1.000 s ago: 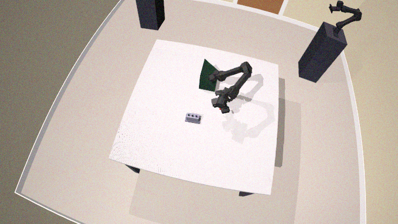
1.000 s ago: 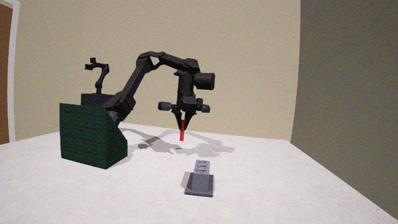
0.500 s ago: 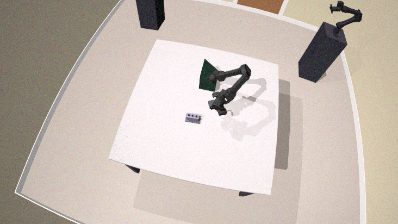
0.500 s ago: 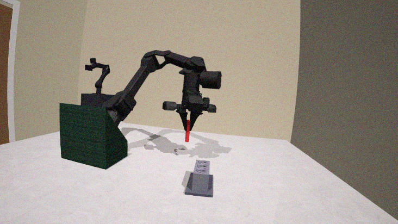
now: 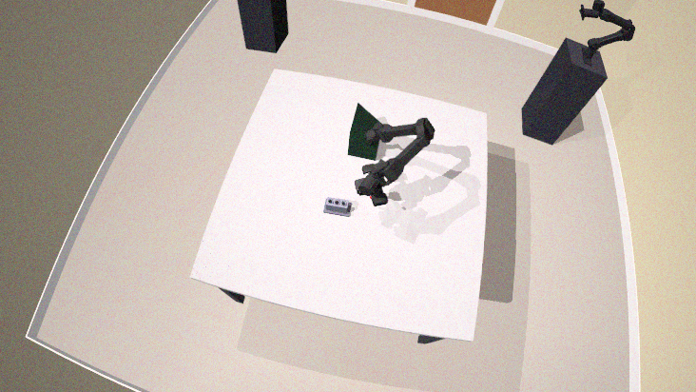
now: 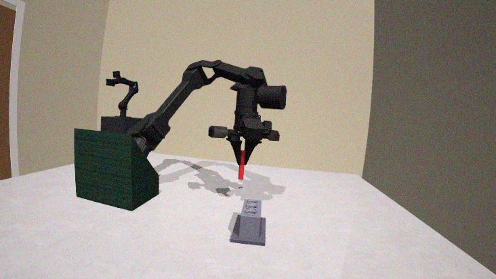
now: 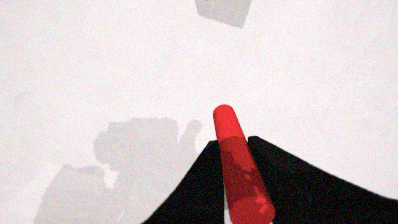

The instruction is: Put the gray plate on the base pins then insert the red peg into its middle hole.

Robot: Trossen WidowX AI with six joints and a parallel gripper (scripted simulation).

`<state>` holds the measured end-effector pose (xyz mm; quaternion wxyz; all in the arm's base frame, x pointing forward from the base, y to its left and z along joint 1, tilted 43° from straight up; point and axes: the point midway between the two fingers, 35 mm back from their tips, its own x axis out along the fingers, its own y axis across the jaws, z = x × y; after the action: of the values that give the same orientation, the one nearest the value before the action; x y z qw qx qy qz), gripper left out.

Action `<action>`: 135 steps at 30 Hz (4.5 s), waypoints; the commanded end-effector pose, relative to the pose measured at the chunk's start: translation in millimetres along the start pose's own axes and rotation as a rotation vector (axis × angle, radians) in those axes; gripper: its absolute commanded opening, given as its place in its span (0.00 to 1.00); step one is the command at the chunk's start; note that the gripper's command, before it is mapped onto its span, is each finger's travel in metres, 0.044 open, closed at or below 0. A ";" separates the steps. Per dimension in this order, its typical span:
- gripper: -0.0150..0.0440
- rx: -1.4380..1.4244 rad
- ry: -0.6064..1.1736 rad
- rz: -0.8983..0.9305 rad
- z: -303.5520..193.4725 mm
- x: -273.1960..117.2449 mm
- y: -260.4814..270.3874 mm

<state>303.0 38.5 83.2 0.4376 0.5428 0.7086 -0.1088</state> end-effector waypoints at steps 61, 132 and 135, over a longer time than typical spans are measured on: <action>0.25 -0.008 0.004 0.000 148.6 4.7 -21.0; 0.25 -0.010 0.002 -0.003 149.2 20.0 -20.2; 0.25 -0.010 0.002 -0.003 148.7 20.9 -18.9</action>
<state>359.8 -49.8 -26.6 0.4400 0.5390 0.7105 -0.1050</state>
